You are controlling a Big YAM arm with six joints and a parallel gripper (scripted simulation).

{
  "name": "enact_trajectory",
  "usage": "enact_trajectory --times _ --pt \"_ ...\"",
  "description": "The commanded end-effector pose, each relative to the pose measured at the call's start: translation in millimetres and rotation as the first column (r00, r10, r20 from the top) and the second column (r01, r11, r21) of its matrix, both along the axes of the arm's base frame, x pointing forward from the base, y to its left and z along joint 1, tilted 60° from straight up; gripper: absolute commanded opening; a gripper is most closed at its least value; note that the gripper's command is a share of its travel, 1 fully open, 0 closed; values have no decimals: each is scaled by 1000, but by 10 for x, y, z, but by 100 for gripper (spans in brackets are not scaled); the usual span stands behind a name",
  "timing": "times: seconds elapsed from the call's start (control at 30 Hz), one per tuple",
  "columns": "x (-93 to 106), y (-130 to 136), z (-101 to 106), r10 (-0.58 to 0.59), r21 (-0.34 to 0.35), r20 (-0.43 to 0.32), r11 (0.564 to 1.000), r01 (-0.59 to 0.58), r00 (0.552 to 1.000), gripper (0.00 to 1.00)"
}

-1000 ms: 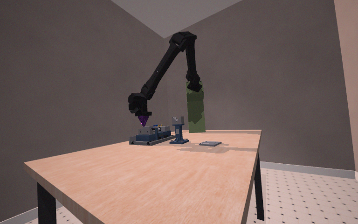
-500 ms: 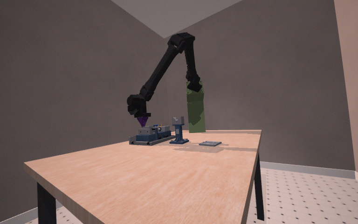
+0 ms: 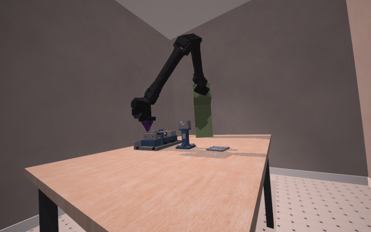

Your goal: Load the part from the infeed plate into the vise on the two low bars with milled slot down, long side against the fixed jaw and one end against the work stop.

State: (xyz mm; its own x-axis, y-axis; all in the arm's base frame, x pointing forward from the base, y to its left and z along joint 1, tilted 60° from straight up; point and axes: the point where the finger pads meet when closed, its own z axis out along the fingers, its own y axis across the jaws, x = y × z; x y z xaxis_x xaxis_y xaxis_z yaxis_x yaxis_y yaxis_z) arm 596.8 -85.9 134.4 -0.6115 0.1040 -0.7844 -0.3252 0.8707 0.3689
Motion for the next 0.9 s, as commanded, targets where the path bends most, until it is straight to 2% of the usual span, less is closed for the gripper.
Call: enact_trajectory --times 0.0,0.07,0.5,0.57,0.6,0.67,0.87 --pt "-37 -159 43 -17 -7 5 1000 17 1000 0" --pt "-60 -159 121 -16 -11 16 1000 17 1000 0" --pt "-254 -259 210 -16 -9 10 1000 16 1000 0" --pt "-254 -259 210 -16 -9 10 1000 16 1000 0" --pt "-253 -280 55 -16 2 -17 1000 16 1000 0" --pt "-311 -294 247 -16 -9 10 1000 16 1000 0" --pt "-407 -363 330 -16 -10 13 1000 16 1000 0"
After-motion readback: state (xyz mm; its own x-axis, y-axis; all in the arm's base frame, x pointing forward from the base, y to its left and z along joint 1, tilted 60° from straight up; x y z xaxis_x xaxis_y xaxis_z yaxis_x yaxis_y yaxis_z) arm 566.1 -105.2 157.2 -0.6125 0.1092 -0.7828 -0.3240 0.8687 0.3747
